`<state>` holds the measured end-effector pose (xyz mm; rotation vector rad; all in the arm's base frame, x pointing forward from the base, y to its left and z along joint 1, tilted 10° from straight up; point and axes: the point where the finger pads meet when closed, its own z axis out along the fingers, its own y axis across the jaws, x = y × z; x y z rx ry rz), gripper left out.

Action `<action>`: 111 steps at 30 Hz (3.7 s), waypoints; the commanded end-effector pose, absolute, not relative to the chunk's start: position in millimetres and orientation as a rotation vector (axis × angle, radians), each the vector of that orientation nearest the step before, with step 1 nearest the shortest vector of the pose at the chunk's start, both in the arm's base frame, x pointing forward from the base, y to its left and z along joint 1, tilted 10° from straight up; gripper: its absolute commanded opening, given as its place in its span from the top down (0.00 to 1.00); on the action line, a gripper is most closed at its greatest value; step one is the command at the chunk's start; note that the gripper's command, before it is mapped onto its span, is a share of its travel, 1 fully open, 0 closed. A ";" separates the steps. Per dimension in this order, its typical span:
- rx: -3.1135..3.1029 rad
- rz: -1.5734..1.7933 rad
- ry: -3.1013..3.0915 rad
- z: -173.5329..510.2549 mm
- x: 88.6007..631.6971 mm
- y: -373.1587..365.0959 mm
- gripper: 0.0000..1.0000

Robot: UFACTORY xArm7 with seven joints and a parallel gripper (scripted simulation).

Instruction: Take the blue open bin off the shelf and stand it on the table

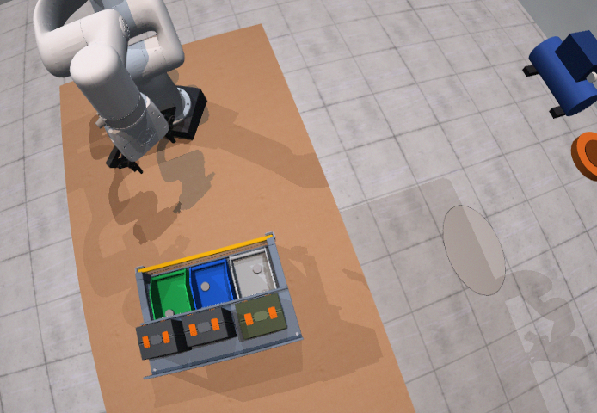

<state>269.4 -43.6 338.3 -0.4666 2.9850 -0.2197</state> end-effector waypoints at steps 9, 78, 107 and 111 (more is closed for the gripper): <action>-0.754 -0.234 2.935 339.8 269.8 -43.6 0.00; -2.200 -0.289 2.209 339.8 269.8 -43.7 0.00; -2.534 -0.292 1.864 339.8 269.8 -43.7 0.00; -2.679 -0.291 1.676 339.8 269.8 -43.7 0.00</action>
